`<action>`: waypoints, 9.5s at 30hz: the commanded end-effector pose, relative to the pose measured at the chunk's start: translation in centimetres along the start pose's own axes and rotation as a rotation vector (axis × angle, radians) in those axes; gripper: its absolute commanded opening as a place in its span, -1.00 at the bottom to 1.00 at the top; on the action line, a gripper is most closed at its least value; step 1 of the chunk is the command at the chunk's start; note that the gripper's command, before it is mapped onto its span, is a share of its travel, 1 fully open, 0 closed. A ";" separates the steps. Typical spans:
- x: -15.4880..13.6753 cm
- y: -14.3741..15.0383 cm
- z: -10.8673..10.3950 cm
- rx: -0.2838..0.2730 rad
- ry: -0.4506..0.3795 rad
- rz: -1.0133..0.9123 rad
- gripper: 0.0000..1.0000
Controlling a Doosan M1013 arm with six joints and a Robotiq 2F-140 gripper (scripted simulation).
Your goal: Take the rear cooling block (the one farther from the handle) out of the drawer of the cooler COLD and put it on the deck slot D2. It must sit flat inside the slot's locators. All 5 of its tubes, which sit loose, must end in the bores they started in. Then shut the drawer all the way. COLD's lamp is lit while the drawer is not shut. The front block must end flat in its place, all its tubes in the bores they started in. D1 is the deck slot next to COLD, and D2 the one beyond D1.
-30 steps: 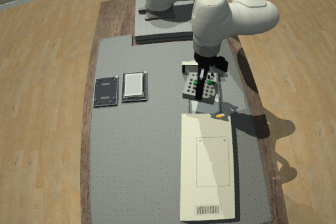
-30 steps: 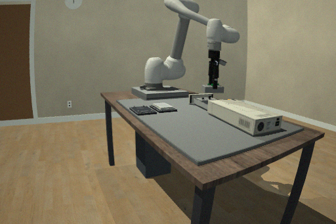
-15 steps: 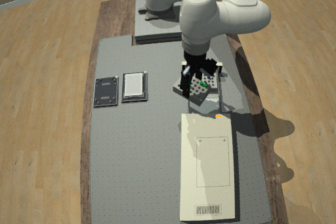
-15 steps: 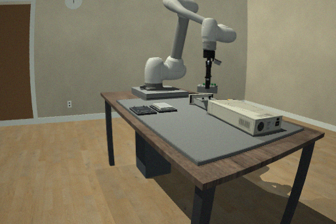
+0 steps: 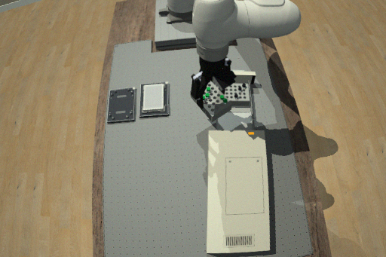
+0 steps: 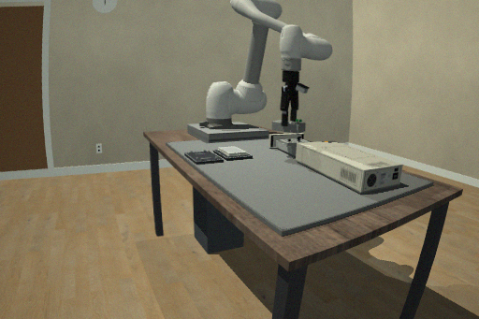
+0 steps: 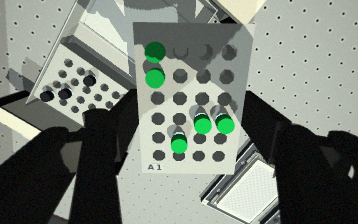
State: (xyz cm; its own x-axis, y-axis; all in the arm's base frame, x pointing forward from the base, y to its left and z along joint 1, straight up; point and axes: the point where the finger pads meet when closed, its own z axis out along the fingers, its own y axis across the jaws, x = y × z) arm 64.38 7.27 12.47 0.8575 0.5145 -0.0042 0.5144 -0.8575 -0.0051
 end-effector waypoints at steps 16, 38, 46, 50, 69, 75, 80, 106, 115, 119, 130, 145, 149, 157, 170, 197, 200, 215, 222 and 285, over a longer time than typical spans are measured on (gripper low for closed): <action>-3.5 3.2 -0.2 -0.004 0.004 0.486 -0.80; -7.2 6.7 -0.2 -0.004 0.003 0.517 -0.80; -8.6 8.0 -0.2 -0.004 0.003 0.517 -0.80; -9.3 8.7 -0.2 -0.004 0.003 0.517 -0.80; -12.6 11.8 -0.2 -0.004 0.003 0.517 -0.80; -13.4 12.6 -0.2 -0.004 0.003 0.518 -0.80; -14.3 13.5 -0.2 -0.004 0.003 0.517 -0.80; -18.7 17.8 -0.2 -0.004 0.003 0.517 -0.80; -20.2 19.3 -0.2 -0.004 0.003 0.517 -0.80; -20.9 20.1 -0.3 -0.005 0.003 0.517 -0.80; -22.7 21.8 -0.3 -0.004 0.002 0.517 -0.80; -25.2 24.2 -0.3 -0.003 0.001 0.517 -0.80; -26.0 24.9 -0.2 -0.003 0.001 0.517 -0.80; -27.4 26.2 -0.2 -0.003 0.001 0.517 -0.80; -27.3 26.3 -0.4 -0.005 0.003 0.516 -0.80; -27.3 26.3 -0.4 -0.005 0.003 0.516 -0.80; -27.3 26.3 -0.4 -0.005 0.003 0.516 -0.80; -27.3 26.3 -0.4 -0.005 0.003 0.516 -0.80; -27.3 26.3 -0.4 -0.005 0.003 0.516 -0.80; -27.6 26.0 8.4 -0.003 0.001 0.512 -0.80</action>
State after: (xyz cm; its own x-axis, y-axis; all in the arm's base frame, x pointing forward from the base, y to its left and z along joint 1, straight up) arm 54.28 -29.11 4.40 0.9998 0.0211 -0.0032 0.0211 -0.9998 -0.0020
